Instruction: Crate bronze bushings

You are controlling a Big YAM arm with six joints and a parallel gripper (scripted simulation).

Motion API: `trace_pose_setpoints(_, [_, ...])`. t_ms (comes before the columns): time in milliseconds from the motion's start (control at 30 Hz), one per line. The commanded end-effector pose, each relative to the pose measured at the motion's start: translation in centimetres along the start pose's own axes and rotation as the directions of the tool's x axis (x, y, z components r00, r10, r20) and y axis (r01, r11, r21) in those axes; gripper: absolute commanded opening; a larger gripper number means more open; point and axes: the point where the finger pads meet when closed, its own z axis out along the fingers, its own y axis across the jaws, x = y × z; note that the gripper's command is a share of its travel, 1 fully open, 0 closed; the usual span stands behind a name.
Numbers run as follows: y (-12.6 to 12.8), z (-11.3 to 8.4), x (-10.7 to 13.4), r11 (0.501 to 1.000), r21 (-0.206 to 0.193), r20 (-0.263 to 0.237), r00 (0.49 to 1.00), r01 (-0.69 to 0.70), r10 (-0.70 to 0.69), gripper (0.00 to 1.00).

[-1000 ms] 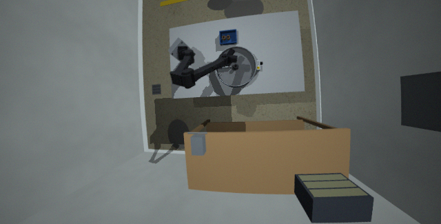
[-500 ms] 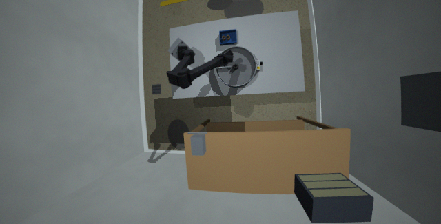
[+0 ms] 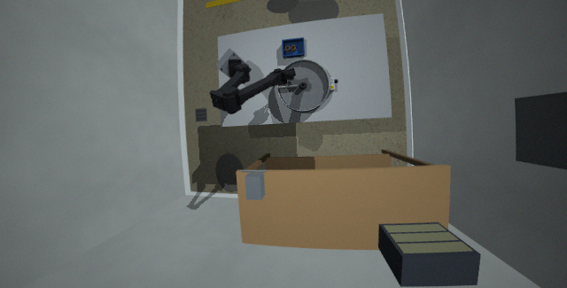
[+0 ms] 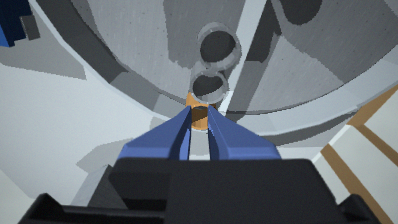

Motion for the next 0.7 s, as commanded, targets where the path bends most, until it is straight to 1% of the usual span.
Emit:
trace_pose_setpoints(0, [-0.7, -0.3, -0.4, 0.992, 0.009, 0.028, 0.992, -0.123, 0.123, 0.14])
trace_pose_setpoints(33, [-0.5, -0.5, -0.4, 0.989, 0.004, 0.036, 0.988, -0.149, 0.149, 0.14])
trace_pose_setpoints(167, [-0.2, -0.3, 0.9, 0.966, 0.006, 0.028, 0.966, -0.257, 0.256, 0.14])
trace_pose_setpoints(333, [0.2, -0.3, 1.8, 0.939, 0.002, 0.029, 0.938, -0.345, 0.345, 0.14])
trace_pose_setpoints(467, [0.4, -0.3, 2.1, 0.921, 0.000, 0.031, 0.921, -0.389, 0.389, 0.14])
trace_pose_setpoints(567, [0.4, -0.3, 2.1, 0.918, 0.000, 0.032, 0.917, -0.397, 0.397, 0.14])
trace_pose_setpoints(600, [0.1, -0.4, 1.8, 0.913, 0.000, 0.038, 0.913, -0.407, 0.407, 0.14])
trace_pose_setpoints(667, [0.4, -0.3, 2.4, 0.912, 0.000, 0.030, 0.911, -0.411, 0.411, 0.14])
